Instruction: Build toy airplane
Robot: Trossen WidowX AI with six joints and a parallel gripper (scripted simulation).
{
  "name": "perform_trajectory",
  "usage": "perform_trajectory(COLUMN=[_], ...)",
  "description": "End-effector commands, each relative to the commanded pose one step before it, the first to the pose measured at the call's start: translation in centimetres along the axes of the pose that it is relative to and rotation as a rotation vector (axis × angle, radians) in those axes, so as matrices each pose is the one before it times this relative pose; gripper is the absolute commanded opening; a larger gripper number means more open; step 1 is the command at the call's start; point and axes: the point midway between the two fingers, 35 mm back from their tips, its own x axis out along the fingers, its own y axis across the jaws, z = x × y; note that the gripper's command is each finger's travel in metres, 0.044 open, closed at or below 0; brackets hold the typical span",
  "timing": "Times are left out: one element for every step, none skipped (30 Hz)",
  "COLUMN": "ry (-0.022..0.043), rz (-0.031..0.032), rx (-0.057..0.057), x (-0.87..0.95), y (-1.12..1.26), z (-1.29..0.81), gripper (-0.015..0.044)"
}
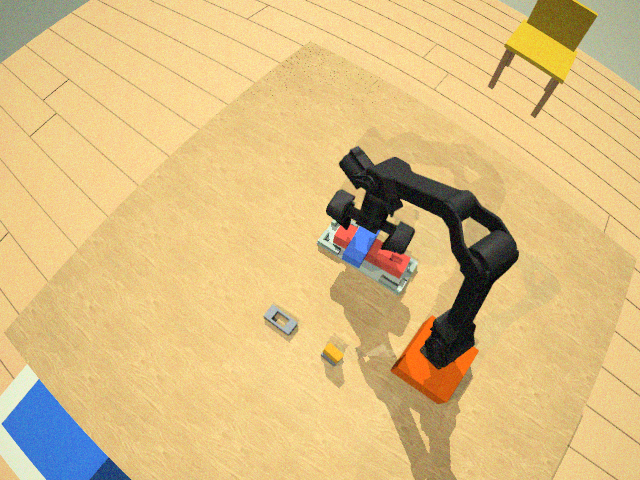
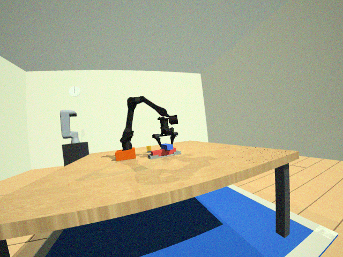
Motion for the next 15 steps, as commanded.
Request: perform_trajectory(ry=[0.00036,0.00025,0.00045,0.00007,-0.00184,-0.00249,-0.00148,-0.00049,0.00000,0.00000,-0.00007,-0.00005,0.00000,0.00000,0.00000], rz=[0.00012,0.00115,0.00188,0.00157,-0.00082,-0.00191,-0.00117,-0.00039,0.00000,0.00000,0.00019,0.00013,0.00000,0.00000,0.00000], rx=[0.0003,0.0011,0.0019,0.0016,-0.0008,-0.0019,-0.0011,-0.0004,0.0000,0.0000,0.0000,0.0000,0.0000,0.0000,-0.0157], x=[-0.311,-0.853,-1.439,-1.741,-1.710,-1.404,-0.846,-0.282,0.000,0.000,-0.002,0.000,0.000,0.000,-0.003], y=[0.034,0.096,0.108,0.046,-0.032,-0.090,-0.087,-0.035,0.000,0.000,0.264,0.178,0.000,0.000,0.002], z=[0.005,0.020,0.003,-0.029,-0.012,-0.010,-0.021,-0.009,0.000,0.000,0.105,0.071,0.000,0.000,0.000], gripper=[0.0440,0.0440,0.0440,0.0440,0.0440,0.0440,0.0440,0.0440,0.0440,0.0440,0.0440,0.0440,0.0440,0.0440,0.0440])
